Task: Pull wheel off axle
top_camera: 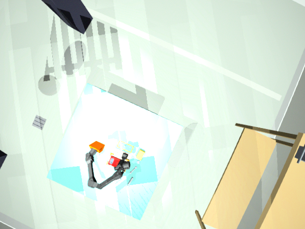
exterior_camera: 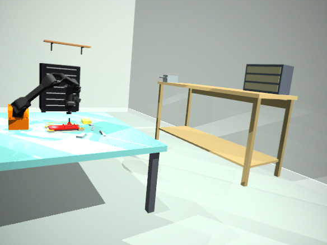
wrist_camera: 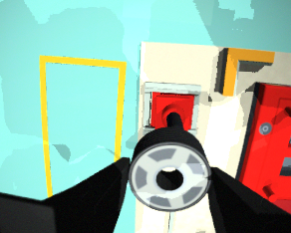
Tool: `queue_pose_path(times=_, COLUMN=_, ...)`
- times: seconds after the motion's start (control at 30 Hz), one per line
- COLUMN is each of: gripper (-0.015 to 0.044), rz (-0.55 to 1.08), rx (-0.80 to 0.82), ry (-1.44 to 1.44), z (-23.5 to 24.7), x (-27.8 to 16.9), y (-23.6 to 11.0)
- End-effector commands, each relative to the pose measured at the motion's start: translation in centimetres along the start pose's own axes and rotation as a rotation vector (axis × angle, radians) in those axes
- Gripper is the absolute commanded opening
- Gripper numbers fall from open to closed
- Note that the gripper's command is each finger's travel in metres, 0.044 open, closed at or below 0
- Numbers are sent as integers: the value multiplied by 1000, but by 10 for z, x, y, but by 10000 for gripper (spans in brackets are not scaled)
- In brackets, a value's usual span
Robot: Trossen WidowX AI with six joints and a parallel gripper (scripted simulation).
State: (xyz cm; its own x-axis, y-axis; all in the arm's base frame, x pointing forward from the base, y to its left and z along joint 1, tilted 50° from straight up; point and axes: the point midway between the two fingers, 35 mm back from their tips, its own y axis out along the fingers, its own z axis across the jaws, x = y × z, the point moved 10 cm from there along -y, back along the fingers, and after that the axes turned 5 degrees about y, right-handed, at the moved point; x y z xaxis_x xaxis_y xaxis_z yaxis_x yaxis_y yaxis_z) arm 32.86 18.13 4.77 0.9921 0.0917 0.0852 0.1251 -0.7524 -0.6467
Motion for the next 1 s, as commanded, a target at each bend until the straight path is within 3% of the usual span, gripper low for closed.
queue_pose_path(times=0.0, gripper=0, rz=0, rx=6, ry=-9, z=22, x=-13, y=-3)
queue_pose_path(times=0.4, gripper=0, rz=1, rx=9, ry=-3, z=76, x=-57, y=-8)
queue_pose_path(times=0.97, gripper=0, rz=1, rx=9, ry=-3, z=78, x=-56, y=28)
